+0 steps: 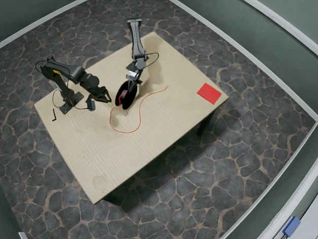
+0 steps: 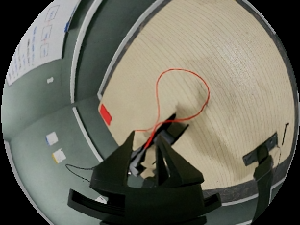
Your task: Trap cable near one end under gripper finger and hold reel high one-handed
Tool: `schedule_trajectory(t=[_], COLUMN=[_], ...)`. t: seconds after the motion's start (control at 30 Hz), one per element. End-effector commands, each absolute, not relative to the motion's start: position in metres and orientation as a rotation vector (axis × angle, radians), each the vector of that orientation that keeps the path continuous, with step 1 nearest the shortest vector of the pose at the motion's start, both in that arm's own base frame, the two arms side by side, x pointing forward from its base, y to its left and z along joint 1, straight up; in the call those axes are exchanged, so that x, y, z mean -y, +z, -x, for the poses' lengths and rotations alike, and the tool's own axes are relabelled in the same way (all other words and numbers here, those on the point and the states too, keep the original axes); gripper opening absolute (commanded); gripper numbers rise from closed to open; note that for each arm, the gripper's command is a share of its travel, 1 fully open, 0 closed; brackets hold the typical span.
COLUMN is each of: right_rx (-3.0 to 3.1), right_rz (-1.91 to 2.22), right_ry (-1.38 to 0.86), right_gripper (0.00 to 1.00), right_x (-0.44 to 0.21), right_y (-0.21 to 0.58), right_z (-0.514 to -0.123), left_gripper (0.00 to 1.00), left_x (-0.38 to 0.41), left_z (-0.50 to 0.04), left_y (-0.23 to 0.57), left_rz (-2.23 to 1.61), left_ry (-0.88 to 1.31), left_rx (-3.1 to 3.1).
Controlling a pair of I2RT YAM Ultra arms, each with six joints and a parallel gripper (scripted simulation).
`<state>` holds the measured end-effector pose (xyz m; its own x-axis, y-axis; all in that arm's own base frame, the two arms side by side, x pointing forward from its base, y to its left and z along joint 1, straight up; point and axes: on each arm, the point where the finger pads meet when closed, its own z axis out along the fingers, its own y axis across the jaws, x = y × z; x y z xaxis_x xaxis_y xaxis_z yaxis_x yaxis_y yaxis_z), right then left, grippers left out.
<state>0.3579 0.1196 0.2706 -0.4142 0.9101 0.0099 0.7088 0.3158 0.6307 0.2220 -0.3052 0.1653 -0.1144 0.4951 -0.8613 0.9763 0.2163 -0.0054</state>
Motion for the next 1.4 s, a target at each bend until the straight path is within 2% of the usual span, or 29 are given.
schedule_trajectory(t=[0.0, 0.8, 1.37], right_rx=[-2.239, -2.201, -2.187], right_rz=[-1.404, -1.389, -1.207], right_ry=[0.818, 0.821, 0.800], right_gripper=[0.30, 0.30, 0.30], right_x=[-0.123, -0.114, -0.104], right_y=[0.284, 0.286, 0.289], right_z=[-0.360, -0.362, -0.371], left_gripper=[0.00, 0.00, 0.00], left_x=[0.304, 0.305, 0.304], left_z=[-0.224, -0.225, -0.224], left_y=[0.181, 0.194, 0.224], left_rz=[-1.368, -1.363, -1.367], left_ry=[-0.796, -0.794, -0.796], left_rx=[-1.697, -1.680, -1.691])
